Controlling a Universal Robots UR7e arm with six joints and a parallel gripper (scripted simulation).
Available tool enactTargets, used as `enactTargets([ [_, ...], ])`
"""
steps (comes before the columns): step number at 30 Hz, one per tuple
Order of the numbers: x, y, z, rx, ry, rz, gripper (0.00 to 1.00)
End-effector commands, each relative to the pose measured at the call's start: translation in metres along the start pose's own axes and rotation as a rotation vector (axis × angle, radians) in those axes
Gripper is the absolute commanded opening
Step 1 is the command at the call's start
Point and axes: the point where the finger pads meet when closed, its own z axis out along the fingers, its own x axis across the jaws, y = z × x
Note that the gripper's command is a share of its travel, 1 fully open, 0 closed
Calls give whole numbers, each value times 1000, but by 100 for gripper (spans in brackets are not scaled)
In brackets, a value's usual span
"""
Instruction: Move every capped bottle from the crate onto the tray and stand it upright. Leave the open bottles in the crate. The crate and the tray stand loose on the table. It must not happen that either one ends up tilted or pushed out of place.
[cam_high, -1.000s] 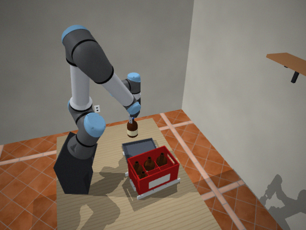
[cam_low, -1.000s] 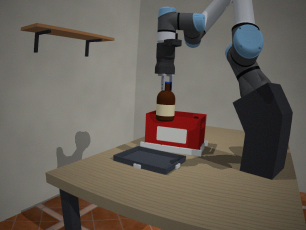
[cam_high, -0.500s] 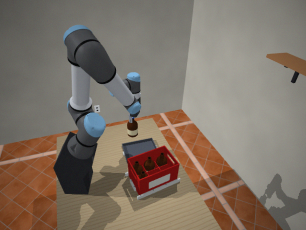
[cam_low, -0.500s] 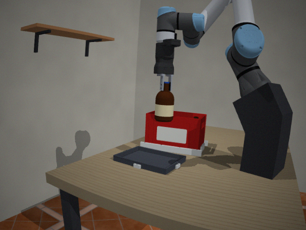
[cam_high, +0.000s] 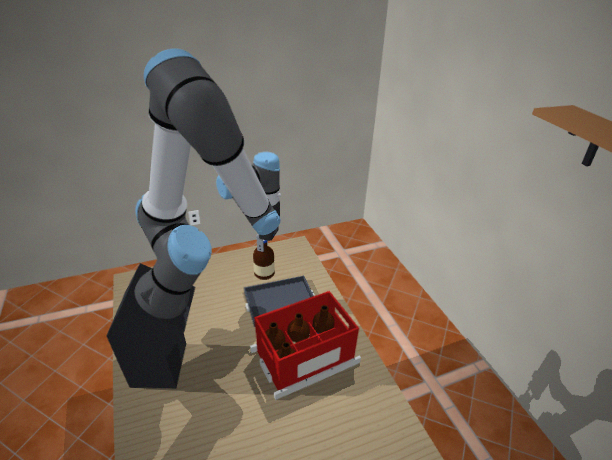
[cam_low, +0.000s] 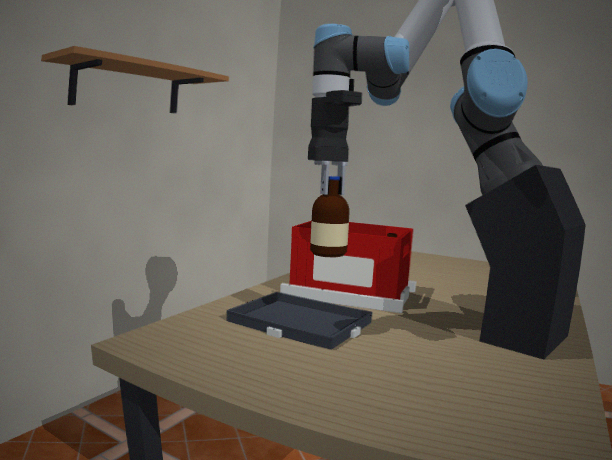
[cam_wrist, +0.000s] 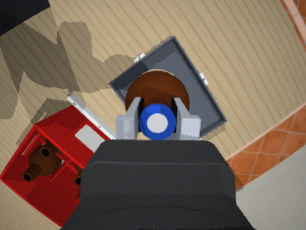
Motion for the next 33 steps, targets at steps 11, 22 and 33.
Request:
enactTargets([
  [11, 2, 2, 24, -4, 6, 3, 0],
  [22, 2, 2, 34, -4, 5, 2, 0],
  [33, 2, 2, 45, -3, 3, 2, 0],
])
